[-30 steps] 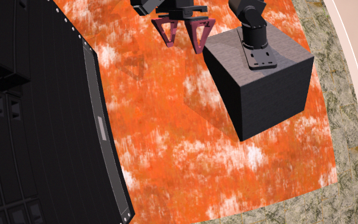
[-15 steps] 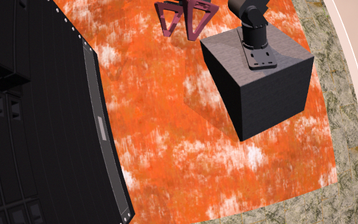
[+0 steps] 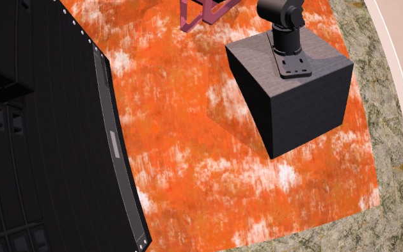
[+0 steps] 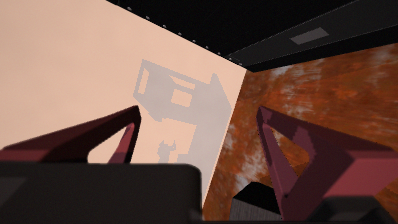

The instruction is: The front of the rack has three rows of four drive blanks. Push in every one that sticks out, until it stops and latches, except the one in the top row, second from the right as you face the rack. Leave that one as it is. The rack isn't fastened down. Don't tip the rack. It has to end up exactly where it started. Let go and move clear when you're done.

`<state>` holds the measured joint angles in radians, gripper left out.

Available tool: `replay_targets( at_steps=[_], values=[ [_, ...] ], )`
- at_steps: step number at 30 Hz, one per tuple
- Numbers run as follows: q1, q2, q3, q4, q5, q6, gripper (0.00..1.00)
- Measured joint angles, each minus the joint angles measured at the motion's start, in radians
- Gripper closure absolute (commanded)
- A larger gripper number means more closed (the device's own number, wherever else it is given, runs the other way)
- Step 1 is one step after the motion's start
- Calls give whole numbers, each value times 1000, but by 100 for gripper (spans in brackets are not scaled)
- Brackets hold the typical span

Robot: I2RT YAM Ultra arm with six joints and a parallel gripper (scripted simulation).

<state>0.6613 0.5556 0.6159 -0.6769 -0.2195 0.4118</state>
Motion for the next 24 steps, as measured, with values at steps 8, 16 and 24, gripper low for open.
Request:
replay_targets(
  at_steps=[8,16,24],
  values=[
    [323,-6,-2,143,314,273,0],
    [588,67,33,294,660,447,0],
    [808,264,75,492,1033,550,0]
  ],
)
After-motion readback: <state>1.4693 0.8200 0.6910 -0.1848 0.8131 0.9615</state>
